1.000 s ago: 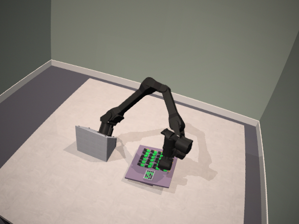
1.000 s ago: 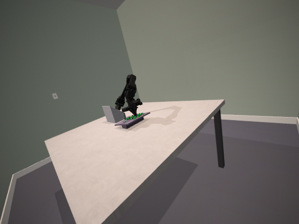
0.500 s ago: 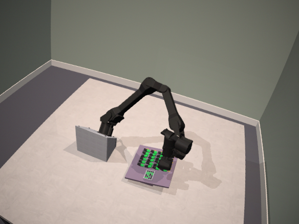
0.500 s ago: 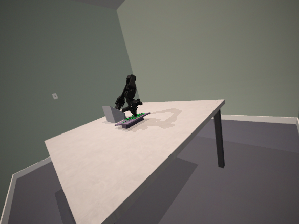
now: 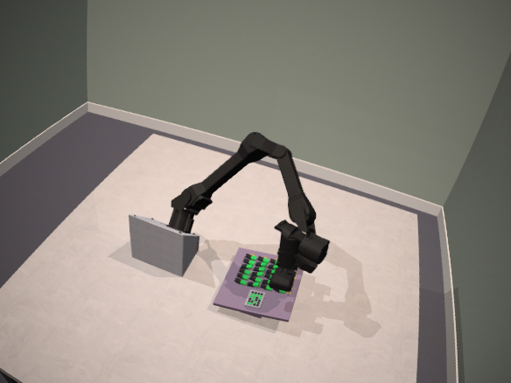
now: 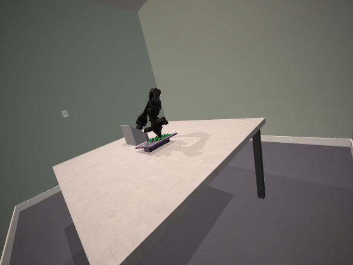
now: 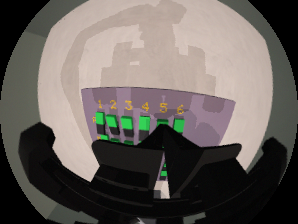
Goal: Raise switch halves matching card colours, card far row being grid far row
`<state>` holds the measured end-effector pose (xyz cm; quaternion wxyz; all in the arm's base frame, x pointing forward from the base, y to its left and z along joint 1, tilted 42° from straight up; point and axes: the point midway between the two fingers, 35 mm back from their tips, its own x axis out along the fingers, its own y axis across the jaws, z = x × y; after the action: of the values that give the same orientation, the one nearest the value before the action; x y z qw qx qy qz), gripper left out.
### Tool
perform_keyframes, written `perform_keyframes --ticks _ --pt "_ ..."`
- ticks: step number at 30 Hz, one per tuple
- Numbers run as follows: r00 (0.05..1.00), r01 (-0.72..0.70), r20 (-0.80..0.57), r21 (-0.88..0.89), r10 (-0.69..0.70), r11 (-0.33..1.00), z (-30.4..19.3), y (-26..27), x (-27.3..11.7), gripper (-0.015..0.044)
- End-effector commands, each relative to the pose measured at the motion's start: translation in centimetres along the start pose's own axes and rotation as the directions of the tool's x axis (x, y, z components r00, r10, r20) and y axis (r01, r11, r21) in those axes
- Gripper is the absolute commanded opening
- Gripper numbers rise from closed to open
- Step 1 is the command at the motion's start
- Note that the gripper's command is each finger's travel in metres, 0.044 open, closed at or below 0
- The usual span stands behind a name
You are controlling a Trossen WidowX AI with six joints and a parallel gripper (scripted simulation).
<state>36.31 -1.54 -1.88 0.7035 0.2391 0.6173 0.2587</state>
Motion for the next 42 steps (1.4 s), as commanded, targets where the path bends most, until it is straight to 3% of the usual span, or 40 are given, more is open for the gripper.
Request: perform_keyframes --ticks 1,42 --pt "1.0 -0.003 0.002 0.005 0.003 1.0 0.0 0.03 0.1 0.0" --pt "1.0 0.001 0.004 0.001 -0.001 1.0 0.06 -0.04 -0.31 0.0"
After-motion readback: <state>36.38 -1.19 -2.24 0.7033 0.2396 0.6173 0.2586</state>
